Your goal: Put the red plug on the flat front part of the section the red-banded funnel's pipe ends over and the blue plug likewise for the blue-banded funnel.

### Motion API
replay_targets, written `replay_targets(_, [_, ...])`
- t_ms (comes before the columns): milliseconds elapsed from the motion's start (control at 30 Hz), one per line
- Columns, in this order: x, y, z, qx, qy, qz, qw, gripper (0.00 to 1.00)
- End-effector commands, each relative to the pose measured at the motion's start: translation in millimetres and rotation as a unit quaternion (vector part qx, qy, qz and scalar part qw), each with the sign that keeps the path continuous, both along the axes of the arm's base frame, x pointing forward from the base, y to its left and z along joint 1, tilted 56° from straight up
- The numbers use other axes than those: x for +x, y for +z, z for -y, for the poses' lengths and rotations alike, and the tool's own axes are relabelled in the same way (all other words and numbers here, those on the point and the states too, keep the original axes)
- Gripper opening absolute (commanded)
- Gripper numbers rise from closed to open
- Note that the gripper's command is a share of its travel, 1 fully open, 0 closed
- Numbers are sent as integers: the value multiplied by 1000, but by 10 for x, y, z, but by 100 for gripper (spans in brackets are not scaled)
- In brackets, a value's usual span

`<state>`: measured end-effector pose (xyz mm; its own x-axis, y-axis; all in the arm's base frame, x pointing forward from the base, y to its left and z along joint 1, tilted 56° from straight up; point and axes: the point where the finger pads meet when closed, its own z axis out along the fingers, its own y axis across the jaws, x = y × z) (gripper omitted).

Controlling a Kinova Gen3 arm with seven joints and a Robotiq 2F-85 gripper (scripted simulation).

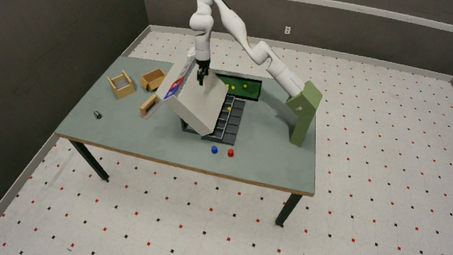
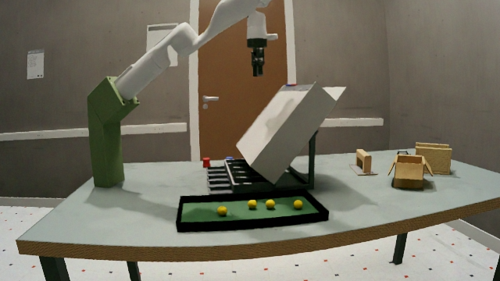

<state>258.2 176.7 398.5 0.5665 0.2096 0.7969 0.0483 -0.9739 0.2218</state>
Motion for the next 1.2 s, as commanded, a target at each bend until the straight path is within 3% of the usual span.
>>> replay_targets(0, [-27, -541, 452, -7, -19, 0, 1000, 100])
replay_targets(133, [-32, -689, 583, -7, -19, 0, 1000, 100])
replay_targets(300, [-50, -1114, 926, -7, -19, 0, 1000, 100])
replay_targets(500, [-52, -1151, 951, -7, -19, 0, 1000, 100])
replay_targets(533, [-56, -1325, 1091, -13, -27, -15, 999, 100])
replay_targets(1067, [-56, -1325, 1091, -13, -27, -15, 999, 100])
replay_targets(1100, [-53, -1325, 1096, -7, -22, 1, 1000, 100])
replay_targets(1167, [-53, -1325, 1096, -7, -22, 1, 1000, 100])
